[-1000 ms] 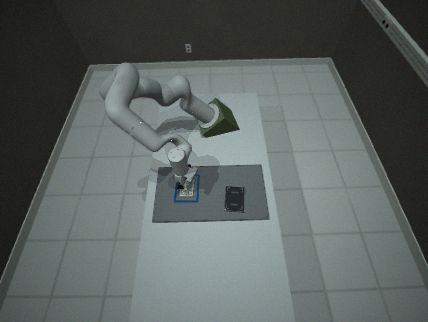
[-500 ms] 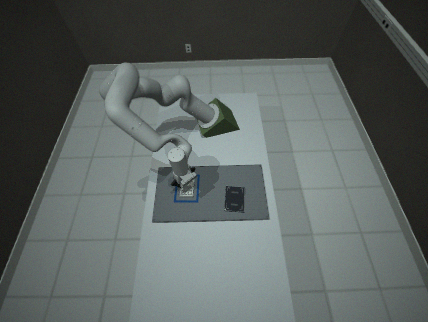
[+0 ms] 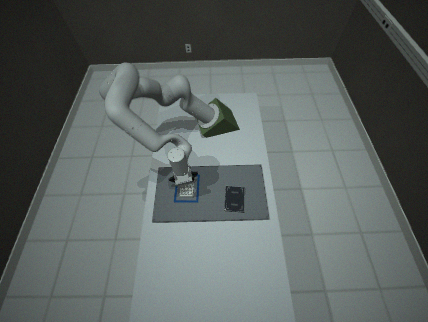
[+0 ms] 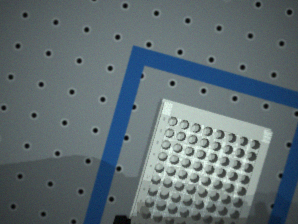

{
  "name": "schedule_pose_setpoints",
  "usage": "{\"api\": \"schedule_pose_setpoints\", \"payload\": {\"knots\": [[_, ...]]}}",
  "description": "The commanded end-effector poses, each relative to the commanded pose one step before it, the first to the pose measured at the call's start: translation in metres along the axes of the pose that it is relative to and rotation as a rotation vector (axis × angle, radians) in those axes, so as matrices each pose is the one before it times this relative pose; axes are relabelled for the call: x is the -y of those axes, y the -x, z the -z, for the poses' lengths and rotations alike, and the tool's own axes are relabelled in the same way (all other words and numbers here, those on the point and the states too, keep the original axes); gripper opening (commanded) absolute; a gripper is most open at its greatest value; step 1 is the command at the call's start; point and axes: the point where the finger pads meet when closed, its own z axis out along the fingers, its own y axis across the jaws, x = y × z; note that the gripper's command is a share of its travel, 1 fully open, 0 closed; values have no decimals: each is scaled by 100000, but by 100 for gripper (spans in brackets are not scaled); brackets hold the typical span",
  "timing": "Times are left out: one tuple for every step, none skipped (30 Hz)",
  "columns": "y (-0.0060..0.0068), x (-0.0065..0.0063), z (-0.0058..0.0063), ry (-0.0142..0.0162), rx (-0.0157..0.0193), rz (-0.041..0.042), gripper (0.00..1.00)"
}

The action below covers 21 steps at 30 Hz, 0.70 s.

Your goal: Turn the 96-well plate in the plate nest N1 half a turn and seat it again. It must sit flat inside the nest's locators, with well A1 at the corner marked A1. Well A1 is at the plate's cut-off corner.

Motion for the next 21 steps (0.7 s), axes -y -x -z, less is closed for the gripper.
{"api": "schedule_pose_setpoints", "payload": {"knots": [[-72,-16,60,1095,-1352,-13020,100],[0,0,0,0,0,0,100],[-4,-4,6,-3,3,-3332,100],[0,0,0,0,0,-3333,100],[5,4,-6,3,-4,-3335,100],[0,0,0,0,0,-3333,100],[-5,-3,6,-2,4,-412,100],[1,1,-1,1,-1,0,100],[1,1,-1,0,-1,0,100],[1,1,-1,0,-1,0,100],[1,0,-1,0,-1,0,100],[1,0,-1,0,0,0,100],[0,0,-1,0,0,0,100],[0,0,0,0,0,0,100],[-6,-3,5,-3,4,2,100],[2,1,-2,1,-1,-1,100],[1,1,-1,1,-1,0,100],[0,0,0,0,0,0,100],[0,0,0,0,0,0,100],[-1,0,1,-12,19,42,100],[1,0,-162,11,-17,-42,100]]}}
